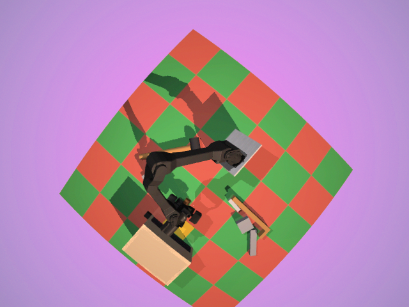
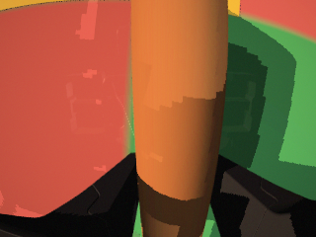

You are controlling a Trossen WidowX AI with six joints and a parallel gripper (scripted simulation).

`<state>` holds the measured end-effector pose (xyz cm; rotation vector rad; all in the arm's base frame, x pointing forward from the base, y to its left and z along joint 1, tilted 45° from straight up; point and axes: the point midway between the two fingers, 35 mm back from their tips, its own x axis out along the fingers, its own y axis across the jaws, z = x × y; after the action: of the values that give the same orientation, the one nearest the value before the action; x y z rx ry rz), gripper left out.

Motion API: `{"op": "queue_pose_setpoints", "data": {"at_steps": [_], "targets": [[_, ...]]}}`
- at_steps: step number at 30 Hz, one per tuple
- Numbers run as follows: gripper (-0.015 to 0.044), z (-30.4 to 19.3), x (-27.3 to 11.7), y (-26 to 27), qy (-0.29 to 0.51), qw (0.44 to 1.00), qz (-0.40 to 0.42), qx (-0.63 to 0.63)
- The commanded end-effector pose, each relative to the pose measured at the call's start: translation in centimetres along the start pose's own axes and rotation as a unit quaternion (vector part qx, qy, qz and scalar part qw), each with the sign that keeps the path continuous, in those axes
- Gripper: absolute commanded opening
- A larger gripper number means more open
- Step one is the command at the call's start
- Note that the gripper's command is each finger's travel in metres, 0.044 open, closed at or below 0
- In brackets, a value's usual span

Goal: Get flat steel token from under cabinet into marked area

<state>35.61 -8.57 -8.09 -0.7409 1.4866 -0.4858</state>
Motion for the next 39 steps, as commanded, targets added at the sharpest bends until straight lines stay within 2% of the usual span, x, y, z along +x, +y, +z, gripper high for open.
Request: {"op": "queue_pose_setpoints", "data": {"at_steps": [1,39], "targets": [[0.0000,-0.8,0.1,0.1,0.003,1.000,0.000,-0.005],[0.0000,-4.6,0.1,-0.3,0.004,1.000,0.000,-0.006]]}}
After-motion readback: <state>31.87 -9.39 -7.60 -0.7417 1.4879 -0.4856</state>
